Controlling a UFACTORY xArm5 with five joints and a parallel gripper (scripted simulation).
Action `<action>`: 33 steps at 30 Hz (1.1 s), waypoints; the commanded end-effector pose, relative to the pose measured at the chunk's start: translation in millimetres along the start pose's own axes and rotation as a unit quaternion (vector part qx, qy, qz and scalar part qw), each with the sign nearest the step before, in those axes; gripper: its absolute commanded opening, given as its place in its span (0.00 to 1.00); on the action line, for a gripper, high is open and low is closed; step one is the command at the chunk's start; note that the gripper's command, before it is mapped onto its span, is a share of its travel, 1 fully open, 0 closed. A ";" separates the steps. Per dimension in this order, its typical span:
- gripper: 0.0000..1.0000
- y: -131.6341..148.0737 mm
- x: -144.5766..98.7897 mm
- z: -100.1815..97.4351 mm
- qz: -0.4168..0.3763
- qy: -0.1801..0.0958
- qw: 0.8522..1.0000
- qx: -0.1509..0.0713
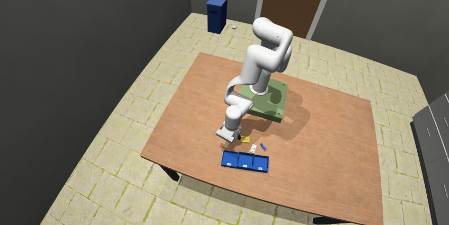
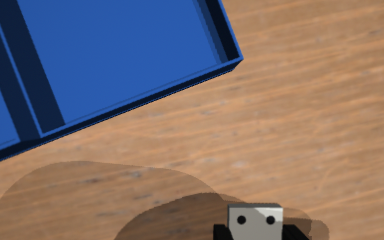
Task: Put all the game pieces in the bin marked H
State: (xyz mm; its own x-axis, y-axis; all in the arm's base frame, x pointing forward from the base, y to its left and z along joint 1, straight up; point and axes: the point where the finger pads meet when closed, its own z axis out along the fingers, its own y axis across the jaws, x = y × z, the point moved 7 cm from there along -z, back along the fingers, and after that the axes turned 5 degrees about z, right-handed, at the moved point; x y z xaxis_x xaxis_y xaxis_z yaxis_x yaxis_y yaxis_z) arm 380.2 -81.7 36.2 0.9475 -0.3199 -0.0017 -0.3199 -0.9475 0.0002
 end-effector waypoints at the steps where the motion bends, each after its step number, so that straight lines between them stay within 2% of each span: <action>1: 0.21 -0.3 2.0 -12.4 0.000 0.003 1.000 0.000; 5: 0.21 -0.3 2.0 -25.8 0.000 0.003 1.000 0.000; 7: 0.21 -0.3 2.0 -25.8 0.000 0.003 1.000 0.000; 17: 0.21 -0.3 1.9 -59.2 0.000 0.003 1.000 0.000; 33: 0.21 -0.3 1.7 -63.2 0.000 0.003 1.000 0.000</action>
State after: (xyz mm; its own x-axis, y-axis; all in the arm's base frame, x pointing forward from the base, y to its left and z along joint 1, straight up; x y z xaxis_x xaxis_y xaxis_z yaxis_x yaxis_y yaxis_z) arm 381.0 -81.7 94.3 0.9475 -0.3199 0.0008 -0.3199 -0.9475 -0.0001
